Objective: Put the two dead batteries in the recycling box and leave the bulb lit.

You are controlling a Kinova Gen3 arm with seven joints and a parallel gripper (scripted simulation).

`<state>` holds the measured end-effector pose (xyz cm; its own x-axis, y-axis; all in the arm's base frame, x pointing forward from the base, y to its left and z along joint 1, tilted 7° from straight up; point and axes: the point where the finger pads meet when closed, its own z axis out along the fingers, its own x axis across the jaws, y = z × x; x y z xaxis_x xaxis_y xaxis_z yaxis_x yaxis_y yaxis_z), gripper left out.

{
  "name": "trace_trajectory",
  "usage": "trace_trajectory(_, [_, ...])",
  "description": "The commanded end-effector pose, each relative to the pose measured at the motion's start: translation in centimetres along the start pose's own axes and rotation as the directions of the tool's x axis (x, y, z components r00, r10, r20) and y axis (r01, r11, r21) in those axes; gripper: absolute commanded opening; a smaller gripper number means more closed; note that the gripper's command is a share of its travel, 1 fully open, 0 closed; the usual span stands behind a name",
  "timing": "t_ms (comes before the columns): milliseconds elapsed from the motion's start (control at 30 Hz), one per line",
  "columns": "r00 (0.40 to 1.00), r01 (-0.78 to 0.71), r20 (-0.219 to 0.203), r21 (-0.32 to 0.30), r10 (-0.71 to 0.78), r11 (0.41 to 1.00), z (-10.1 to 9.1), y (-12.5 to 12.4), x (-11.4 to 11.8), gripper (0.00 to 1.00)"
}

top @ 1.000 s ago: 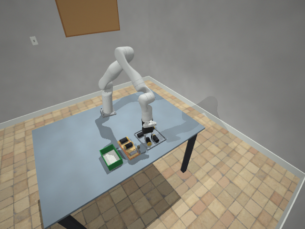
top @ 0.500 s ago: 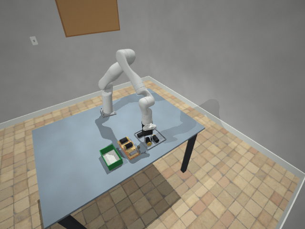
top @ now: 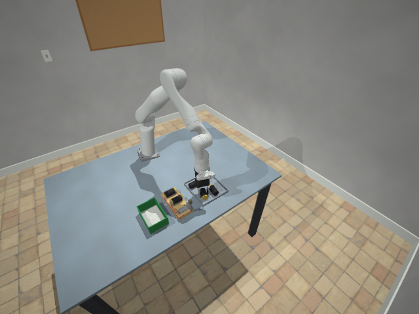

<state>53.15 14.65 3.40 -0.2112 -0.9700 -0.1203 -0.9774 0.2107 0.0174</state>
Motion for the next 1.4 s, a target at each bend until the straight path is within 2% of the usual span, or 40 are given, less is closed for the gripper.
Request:
trace_trajectory(0, [1.0, 0.0, 0.001, 0.002, 0.0, 1.0, -0.1, -0.1, 0.0, 0.57])
trace_trajectory(1033, [1.0, 0.0, 0.001, 0.002, 0.0, 1.0, -0.2, -0.1, 0.0, 0.57])
trace_trajectory(1133, [1.0, 0.0, 0.001, 0.002, 0.0, 1.0, -0.8, -0.1, 0.0, 0.57])
trace_trajectory(1367, [1.0, 0.0, 0.001, 0.002, 0.0, 1.0, -3.9, -0.1, 0.0, 0.57])
